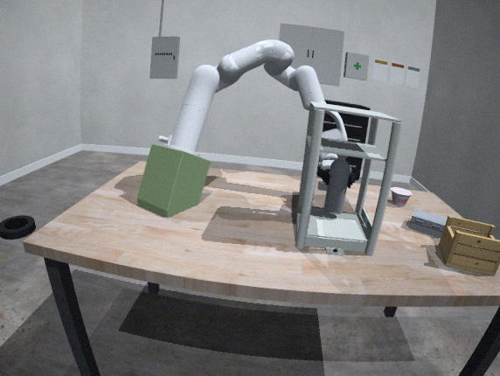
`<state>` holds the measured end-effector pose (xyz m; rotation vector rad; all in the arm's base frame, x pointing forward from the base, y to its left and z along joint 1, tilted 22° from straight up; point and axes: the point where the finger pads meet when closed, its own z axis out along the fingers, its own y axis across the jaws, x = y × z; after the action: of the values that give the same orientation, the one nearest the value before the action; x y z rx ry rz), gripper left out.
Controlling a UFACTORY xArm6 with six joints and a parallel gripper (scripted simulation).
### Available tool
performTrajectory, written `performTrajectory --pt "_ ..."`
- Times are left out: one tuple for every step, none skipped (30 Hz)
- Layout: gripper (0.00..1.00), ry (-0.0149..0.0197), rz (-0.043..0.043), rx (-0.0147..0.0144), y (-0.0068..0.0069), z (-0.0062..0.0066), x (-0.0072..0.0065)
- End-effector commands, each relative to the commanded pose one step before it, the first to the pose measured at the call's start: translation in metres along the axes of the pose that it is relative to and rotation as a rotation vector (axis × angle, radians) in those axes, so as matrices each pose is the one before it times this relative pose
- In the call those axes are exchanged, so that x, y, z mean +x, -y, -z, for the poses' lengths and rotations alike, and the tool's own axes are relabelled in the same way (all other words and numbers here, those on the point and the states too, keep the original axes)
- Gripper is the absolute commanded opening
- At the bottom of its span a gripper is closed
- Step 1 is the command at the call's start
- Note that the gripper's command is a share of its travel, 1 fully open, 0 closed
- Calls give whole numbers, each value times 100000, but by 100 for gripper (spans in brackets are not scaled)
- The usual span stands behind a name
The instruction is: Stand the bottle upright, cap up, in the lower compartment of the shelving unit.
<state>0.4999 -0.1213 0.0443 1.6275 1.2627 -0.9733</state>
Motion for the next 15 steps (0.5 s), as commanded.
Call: performTrajectory --pt "0 -19 -351 -22 -149 23 -135" --pt "0 0 0 0 -9 -2 0" --pt "0 0 0 0 -7 -2 0" --pt "0 0 0 0 -5 -1 0" --pt "0 0 0 0 -3 -1 0" --pt "0 0 0 0 -1 0 0" --pt "0 0 0 0 0 0 0" --pt "0 0 0 0 0 0 3" --pt "0 0 0 0 0 0 20" --pt "0 0 0 0 0 0 49" --pt "0 0 0 0 0 0 84" --pt "0 0 0 0 0 0 120" --pt "0 0 0 0 0 0 153" --pt "0 0 0 0 0 0 0" --pt "0 0 0 0 0 0 0"
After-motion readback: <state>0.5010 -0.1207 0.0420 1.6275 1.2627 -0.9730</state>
